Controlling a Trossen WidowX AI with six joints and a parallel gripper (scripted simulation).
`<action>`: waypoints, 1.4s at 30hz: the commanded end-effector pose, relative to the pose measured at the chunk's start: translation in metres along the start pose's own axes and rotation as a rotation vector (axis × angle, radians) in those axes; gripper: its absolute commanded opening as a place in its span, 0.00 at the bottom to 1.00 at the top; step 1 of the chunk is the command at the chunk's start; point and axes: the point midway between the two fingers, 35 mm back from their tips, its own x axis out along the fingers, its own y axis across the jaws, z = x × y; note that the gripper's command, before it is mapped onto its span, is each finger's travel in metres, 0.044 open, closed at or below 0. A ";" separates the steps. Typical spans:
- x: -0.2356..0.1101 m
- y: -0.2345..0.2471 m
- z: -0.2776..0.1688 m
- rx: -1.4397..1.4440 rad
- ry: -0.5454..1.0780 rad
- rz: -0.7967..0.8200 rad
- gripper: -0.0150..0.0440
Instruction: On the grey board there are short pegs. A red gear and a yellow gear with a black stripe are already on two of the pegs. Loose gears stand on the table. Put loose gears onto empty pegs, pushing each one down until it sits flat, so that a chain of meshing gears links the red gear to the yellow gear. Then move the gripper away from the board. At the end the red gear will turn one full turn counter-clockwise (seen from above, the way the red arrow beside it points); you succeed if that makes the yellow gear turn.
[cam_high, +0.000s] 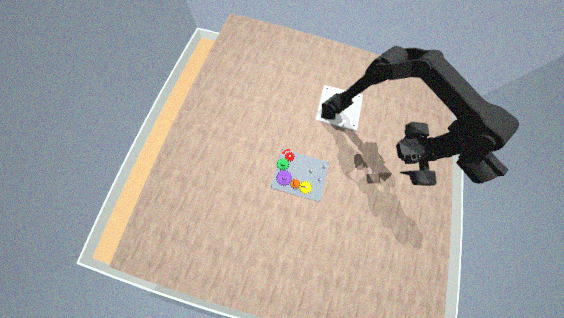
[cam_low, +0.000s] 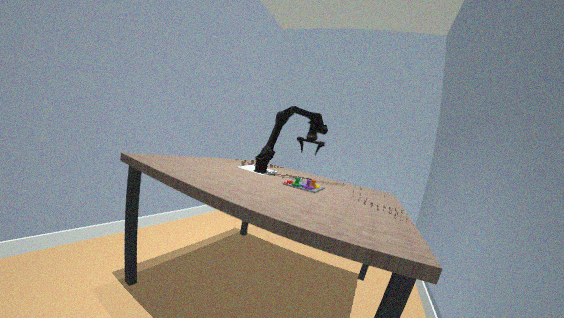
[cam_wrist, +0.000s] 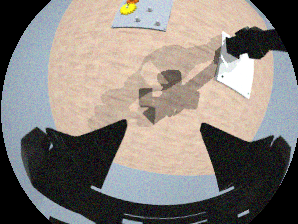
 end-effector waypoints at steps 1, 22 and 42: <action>-0.001 0.000 0.000 0.005 0.001 0.002 1.00; -0.001 0.000 0.000 0.005 0.001 0.002 1.00; -0.001 0.000 0.000 0.005 0.001 0.002 1.00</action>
